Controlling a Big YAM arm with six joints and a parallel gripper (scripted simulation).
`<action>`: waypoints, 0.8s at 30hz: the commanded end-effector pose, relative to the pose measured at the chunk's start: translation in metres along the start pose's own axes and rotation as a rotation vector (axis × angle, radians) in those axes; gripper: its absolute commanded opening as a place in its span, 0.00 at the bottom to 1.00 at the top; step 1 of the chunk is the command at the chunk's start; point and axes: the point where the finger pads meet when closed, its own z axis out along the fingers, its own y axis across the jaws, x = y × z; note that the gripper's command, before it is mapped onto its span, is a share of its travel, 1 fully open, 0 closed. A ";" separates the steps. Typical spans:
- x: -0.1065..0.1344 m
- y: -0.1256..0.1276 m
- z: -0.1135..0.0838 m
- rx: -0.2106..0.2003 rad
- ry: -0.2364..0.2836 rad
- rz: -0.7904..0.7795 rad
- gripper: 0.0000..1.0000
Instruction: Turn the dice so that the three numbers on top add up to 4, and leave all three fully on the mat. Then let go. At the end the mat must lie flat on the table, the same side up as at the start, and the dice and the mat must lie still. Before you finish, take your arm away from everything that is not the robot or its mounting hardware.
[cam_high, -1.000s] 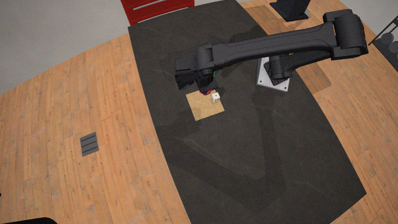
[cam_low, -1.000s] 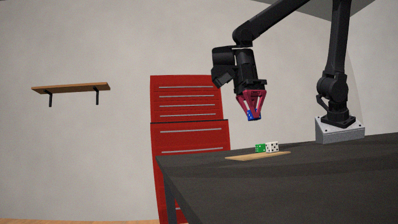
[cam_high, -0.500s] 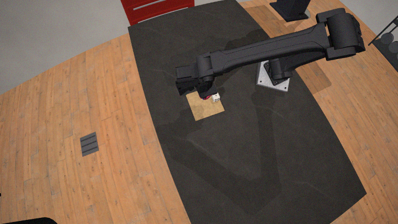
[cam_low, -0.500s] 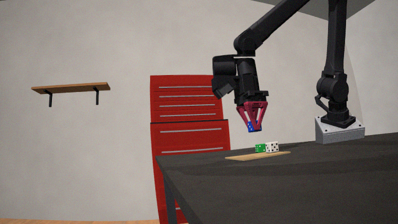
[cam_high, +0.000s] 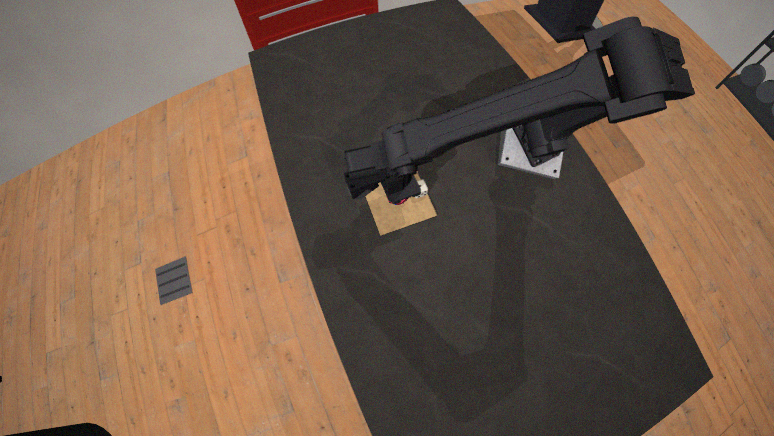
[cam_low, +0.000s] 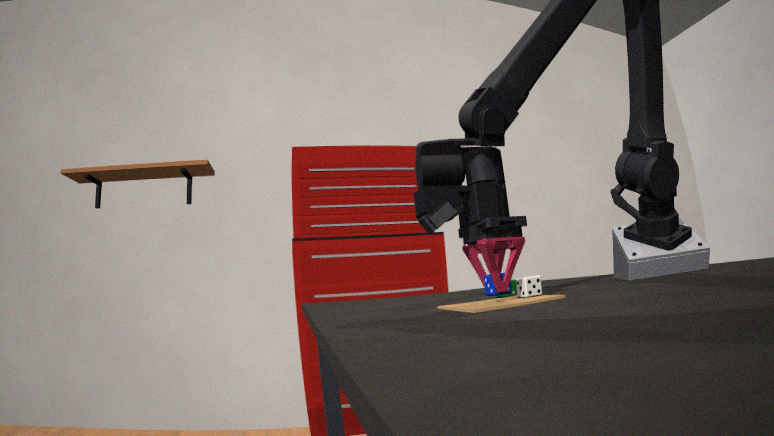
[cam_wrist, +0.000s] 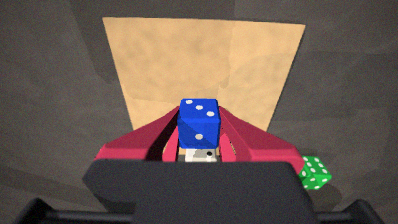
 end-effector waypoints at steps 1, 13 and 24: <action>0.000 -0.006 0.006 0.007 -0.008 0.025 0.26; -0.004 -0.003 -0.002 0.011 -0.033 0.012 0.26; -0.004 -0.003 -0.002 0.011 -0.033 0.012 0.26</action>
